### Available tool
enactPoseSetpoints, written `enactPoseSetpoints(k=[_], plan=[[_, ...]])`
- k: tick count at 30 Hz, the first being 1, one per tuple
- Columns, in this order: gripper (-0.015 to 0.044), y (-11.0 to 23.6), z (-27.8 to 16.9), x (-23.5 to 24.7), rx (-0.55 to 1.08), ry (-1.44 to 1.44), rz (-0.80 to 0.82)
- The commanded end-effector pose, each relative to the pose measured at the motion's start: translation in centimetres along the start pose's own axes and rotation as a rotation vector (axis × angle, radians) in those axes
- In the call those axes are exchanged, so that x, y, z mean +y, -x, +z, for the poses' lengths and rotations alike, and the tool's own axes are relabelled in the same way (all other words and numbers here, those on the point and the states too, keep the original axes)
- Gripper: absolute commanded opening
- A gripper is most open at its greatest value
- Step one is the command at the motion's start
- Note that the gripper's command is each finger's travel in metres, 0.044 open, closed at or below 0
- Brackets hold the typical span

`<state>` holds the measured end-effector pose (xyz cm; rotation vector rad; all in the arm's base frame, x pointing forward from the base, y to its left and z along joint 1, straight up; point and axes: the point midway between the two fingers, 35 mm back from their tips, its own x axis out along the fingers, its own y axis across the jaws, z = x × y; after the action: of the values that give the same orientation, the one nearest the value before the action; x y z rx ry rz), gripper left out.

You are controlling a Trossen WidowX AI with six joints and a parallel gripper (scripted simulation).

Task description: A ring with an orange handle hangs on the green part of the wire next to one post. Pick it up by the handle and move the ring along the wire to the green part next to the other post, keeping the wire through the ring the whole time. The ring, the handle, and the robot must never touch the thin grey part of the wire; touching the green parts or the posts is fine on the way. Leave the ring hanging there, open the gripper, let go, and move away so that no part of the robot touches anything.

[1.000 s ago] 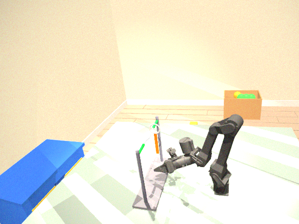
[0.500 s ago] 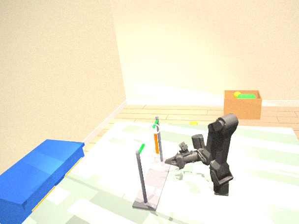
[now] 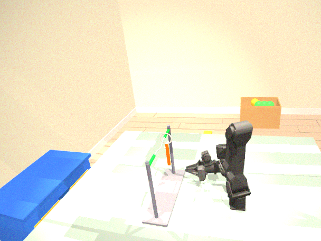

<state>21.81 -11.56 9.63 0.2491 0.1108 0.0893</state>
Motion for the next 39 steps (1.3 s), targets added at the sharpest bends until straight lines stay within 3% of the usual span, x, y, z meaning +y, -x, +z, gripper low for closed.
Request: enactPoseSetpoints(k=[1,10,39], plan=[[0.016,-0.9,1.0,-0.1,-0.003,0.072,-0.022],[0.016,-3.7,4.7,0.8,-0.031,0.256,-0.079],[0.016,-7.0,5.3,0.4,-0.033,0.26,-0.08]])
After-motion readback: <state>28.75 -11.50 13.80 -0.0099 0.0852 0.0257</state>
